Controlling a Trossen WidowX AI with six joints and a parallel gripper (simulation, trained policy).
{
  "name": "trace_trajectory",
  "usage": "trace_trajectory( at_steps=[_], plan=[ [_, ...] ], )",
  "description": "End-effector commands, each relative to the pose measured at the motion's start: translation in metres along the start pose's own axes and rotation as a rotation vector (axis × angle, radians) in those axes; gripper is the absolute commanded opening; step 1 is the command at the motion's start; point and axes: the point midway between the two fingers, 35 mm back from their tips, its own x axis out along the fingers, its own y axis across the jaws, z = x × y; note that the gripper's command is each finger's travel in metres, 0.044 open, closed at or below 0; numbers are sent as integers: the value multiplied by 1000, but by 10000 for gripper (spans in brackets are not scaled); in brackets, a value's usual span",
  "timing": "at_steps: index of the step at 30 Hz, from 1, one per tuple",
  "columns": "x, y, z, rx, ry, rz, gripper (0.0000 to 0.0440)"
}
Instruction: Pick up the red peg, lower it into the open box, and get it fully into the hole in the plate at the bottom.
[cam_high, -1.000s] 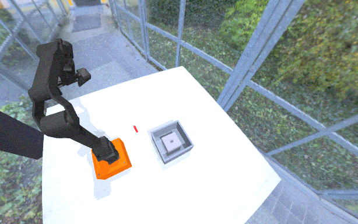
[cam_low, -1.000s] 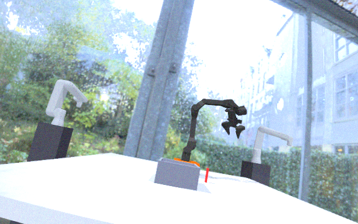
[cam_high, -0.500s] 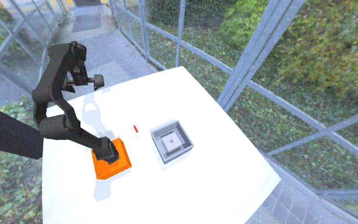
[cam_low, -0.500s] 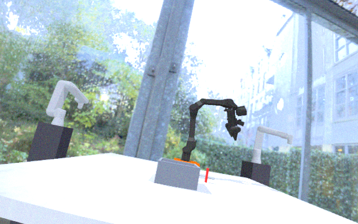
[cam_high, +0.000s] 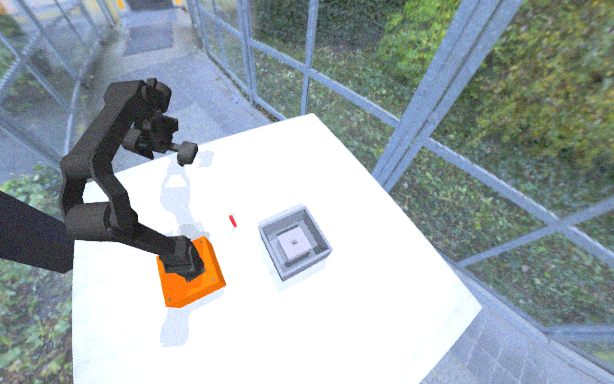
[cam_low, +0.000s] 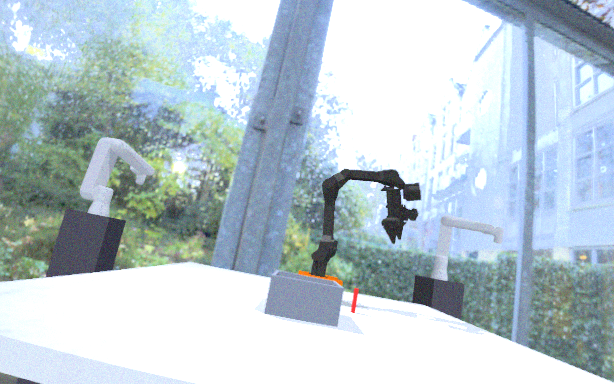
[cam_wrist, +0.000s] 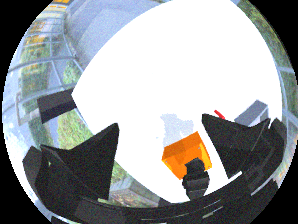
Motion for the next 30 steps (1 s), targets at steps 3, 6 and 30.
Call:
trace_trajectory(
  at_steps=[3,6,30],
  plan=[
    [3,-24,-5,197,14,-57,440],
    [5,-36,-8,297,20,-85,440],
    [36,-127,-55,1081,120,-347,440]
  ],
)
